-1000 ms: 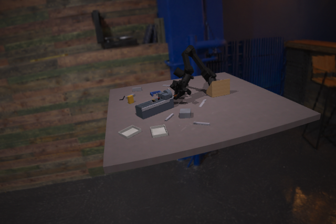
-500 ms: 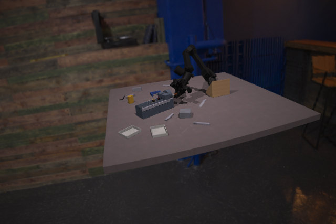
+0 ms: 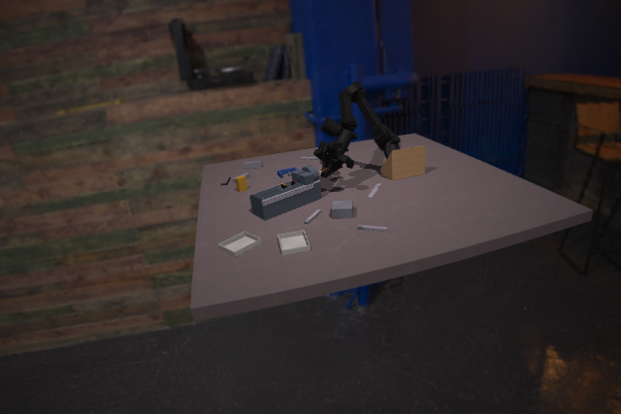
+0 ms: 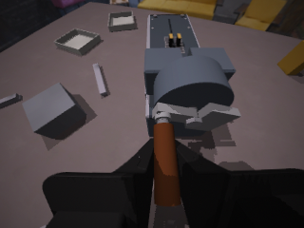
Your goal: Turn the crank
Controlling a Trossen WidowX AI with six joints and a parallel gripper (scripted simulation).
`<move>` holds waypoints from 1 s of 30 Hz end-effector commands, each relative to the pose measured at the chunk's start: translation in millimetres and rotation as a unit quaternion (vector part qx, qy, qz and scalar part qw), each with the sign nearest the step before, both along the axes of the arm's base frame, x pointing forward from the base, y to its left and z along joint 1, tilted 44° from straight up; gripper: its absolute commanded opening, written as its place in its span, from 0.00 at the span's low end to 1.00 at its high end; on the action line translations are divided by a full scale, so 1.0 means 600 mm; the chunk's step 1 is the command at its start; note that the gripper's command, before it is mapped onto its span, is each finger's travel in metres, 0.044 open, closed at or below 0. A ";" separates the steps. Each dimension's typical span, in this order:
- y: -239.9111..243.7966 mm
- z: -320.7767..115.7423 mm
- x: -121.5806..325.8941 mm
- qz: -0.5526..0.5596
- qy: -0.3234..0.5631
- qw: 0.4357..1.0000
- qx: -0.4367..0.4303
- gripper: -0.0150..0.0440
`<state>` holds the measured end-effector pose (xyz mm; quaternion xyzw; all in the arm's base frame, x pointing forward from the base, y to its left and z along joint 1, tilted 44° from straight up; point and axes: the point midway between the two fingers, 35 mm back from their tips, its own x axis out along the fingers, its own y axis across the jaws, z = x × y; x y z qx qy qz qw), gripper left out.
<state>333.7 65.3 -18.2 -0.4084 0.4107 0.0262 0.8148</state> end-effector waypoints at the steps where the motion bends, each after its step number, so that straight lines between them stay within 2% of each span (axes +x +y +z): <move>1: 0.007 0.015 0.001 0.003 -0.005 1.000 0.001 0.25; 30: 0.000 0.051 0.013 0.003 -0.005 1.000 0.001 0.25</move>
